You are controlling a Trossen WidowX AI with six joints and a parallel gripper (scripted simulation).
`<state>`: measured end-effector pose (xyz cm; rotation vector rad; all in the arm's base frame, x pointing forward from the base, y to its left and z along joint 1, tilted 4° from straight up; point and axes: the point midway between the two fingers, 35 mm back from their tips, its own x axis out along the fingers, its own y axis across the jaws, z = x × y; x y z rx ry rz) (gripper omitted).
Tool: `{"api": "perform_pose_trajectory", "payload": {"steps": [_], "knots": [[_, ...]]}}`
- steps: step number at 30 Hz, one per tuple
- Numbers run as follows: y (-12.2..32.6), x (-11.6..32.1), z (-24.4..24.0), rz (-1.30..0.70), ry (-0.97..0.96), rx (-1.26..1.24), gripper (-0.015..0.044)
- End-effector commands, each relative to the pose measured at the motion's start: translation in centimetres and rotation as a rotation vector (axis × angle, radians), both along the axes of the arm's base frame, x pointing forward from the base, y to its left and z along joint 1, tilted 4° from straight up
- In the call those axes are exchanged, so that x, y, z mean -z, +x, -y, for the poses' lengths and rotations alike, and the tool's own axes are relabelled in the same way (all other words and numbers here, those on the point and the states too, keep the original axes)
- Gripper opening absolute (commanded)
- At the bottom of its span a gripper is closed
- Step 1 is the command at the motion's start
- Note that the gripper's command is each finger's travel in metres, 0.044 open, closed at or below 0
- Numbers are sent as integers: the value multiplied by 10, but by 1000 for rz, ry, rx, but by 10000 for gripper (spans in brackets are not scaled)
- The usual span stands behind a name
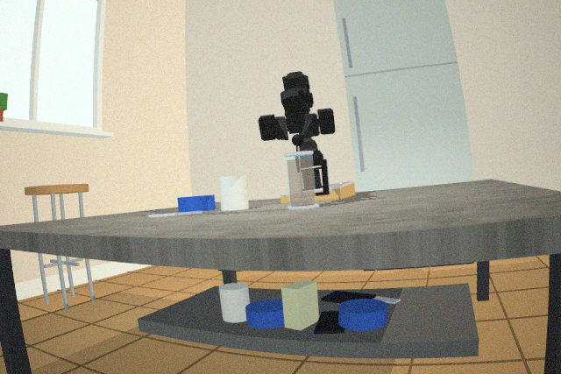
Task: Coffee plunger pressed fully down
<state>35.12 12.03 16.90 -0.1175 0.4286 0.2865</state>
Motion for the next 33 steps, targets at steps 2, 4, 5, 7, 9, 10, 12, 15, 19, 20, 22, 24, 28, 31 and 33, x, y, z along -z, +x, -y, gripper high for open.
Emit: {"api": "perform_pose_trajectory", "payload": {"steps": [2,4,5,7,9,10,12,15,19,20,22,24,28,31,33], "knots": [[0,0,0,-1,-1,0,299],[0,0,0,-1,-1,0,352],[0,0,0,-1,-1,0,378],[0,0,0,-1,-1,0,431],[0,0,0,-1,-1,0,440],[0,0,0,-1,-1,0,440],[-2,-7,0,-2,-1,0,440],[-13,-33,1,-7,-5,-1,440],[-40,-74,7,-16,-11,-2,440],[-42,-75,7,-17,-12,-2,440],[-42,-75,7,-17,-12,-2,440],[-41,-74,7,-17,-12,-2,440],[-41,-73,7,-17,-12,-2,440],[-41,-73,7,-17,-12,-2,440],[-41,-73,7,-17,-12,-2,440]]}}
